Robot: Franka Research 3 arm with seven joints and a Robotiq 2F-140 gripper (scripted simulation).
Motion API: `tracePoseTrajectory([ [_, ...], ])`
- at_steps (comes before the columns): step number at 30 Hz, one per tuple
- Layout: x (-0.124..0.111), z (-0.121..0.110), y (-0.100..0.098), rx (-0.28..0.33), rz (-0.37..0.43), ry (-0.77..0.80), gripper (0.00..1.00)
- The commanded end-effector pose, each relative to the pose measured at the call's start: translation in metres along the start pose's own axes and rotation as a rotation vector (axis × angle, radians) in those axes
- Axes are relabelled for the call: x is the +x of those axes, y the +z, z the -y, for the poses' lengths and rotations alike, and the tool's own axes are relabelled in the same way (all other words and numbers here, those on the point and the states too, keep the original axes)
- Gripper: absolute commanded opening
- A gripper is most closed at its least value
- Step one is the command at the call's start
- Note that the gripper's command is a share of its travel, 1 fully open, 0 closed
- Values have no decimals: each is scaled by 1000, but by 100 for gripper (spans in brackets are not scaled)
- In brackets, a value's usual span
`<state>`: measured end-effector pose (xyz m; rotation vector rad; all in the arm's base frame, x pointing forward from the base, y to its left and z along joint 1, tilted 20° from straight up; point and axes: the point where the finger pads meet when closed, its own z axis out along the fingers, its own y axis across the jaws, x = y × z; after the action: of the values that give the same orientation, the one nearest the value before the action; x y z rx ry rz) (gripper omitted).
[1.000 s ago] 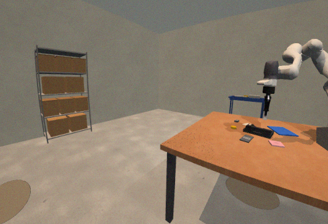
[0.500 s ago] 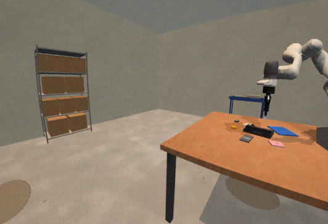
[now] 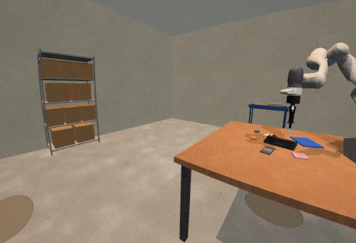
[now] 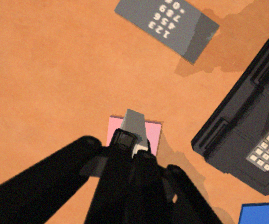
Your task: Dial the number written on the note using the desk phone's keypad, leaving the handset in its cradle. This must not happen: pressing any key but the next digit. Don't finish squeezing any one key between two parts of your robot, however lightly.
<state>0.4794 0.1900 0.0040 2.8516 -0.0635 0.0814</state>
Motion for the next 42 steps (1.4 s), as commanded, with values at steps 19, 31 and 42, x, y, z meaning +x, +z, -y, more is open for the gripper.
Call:
tracePoseTrajectory([
  [19, -33, 82, 44, 318, 41, 641, 0],
  [31, -8, 37, 30, 471, 46, 997, 0],
  [42, 0, -86, 5, 664, -29, 1400, 0],
])
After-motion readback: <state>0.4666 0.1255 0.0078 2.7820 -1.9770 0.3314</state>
